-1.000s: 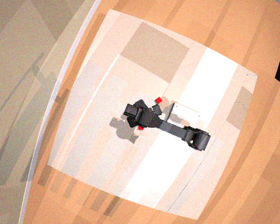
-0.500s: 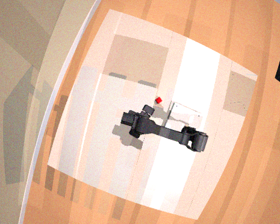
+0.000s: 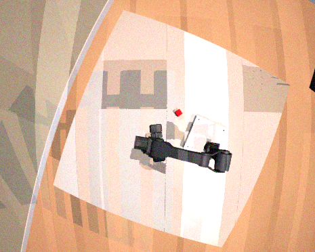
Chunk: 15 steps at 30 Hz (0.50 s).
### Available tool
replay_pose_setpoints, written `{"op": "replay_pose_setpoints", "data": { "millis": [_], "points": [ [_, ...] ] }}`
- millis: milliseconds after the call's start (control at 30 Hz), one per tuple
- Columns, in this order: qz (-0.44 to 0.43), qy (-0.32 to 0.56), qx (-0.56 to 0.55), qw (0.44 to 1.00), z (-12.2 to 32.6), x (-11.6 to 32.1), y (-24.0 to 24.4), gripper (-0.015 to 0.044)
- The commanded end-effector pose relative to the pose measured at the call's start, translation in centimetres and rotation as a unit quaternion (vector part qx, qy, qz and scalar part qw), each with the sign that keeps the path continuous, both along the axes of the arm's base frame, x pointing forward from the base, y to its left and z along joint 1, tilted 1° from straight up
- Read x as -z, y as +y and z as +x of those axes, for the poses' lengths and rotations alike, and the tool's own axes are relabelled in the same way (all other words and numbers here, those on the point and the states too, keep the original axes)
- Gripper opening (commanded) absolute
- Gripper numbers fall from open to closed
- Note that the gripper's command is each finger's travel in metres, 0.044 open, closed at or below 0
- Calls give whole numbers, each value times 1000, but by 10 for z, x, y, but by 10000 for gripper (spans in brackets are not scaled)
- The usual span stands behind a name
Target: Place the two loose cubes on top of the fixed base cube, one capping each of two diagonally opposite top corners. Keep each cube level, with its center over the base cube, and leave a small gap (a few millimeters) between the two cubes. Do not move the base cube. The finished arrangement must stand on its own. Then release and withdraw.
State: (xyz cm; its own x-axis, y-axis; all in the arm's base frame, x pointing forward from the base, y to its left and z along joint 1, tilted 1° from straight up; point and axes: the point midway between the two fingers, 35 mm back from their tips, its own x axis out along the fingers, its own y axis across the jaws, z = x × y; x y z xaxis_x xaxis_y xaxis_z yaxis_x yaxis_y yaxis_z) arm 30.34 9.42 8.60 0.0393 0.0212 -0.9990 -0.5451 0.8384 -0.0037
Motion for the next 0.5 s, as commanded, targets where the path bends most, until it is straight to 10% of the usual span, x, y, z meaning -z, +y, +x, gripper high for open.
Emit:
{"op": "replay_pose_setpoints", "data": {
  "millis": [0,467],
  "points": [
    [-4,2,-76,997,-4,5,7,105],
    [-10,-2,-272,962,-10,12,28,105]
  ]
}}
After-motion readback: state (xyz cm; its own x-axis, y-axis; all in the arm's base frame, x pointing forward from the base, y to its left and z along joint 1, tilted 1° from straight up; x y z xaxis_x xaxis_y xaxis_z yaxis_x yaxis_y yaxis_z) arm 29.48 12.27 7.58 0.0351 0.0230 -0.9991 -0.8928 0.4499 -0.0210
